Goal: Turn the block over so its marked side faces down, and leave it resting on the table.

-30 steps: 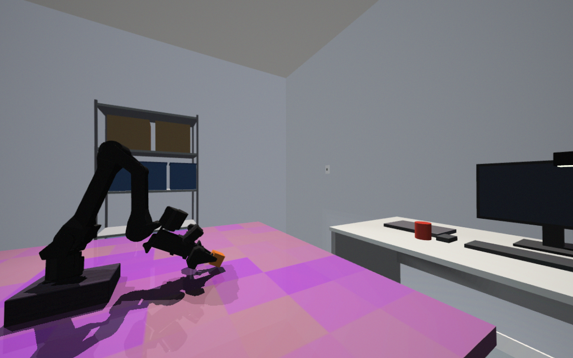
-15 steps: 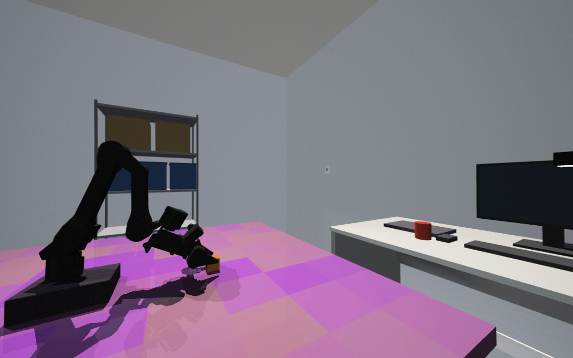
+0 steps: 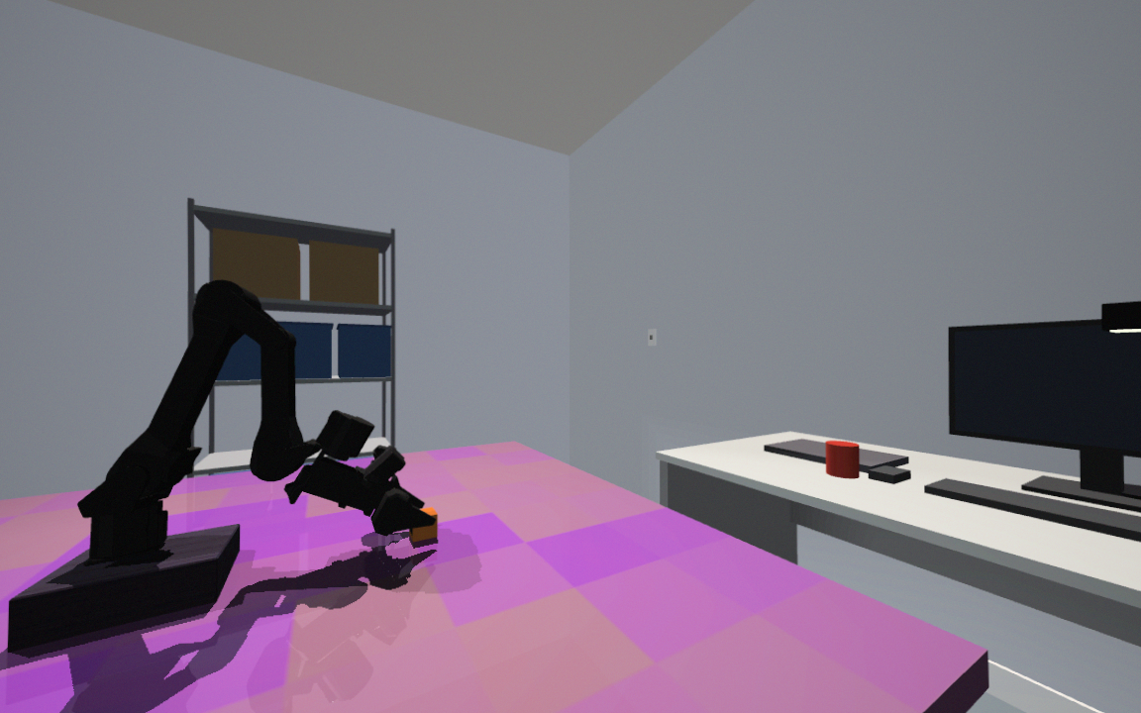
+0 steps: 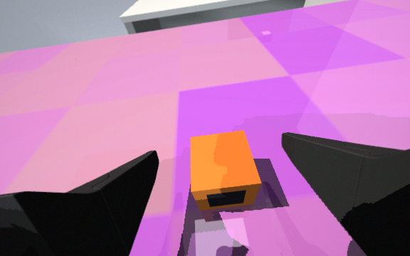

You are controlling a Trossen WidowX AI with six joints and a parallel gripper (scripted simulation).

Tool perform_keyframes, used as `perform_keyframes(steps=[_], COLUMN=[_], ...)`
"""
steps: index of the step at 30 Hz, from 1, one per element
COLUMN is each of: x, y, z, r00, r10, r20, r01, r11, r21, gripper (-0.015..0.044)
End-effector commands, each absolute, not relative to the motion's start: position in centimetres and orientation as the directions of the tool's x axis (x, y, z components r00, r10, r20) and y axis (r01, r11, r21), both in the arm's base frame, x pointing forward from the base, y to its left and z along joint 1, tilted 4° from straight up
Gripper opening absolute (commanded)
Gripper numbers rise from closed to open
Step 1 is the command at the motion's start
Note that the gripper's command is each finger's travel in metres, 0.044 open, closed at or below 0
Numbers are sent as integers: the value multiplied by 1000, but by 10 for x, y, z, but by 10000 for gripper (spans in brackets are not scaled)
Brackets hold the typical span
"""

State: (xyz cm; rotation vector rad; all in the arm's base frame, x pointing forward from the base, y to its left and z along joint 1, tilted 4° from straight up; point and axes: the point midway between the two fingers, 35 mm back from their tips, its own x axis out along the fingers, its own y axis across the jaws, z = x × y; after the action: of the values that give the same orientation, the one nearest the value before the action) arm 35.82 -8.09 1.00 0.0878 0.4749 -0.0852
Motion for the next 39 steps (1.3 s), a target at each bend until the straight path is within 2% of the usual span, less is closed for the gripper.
perform_keyframes(steps=[1, 14, 21, 26, 31, 39], x=[358, 359, 369, 354, 337, 337], y=[-80, -81, -88, -86, -83, -83], z=[10, 10, 25, 58, 79, 79], r00=[887, 884, 752, 617, 542, 541], r10=[-58, -58, -39, -13, 3, 4], r20=[-459, -464, -658, -787, -840, -841], r01=[101, 102, 108, 104, 100, 100], r11=[992, 992, 992, 992, 993, 993], r21=[69, 69, 65, 66, 68, 68], gripper=[440, 440, 440, 440, 440, 440])
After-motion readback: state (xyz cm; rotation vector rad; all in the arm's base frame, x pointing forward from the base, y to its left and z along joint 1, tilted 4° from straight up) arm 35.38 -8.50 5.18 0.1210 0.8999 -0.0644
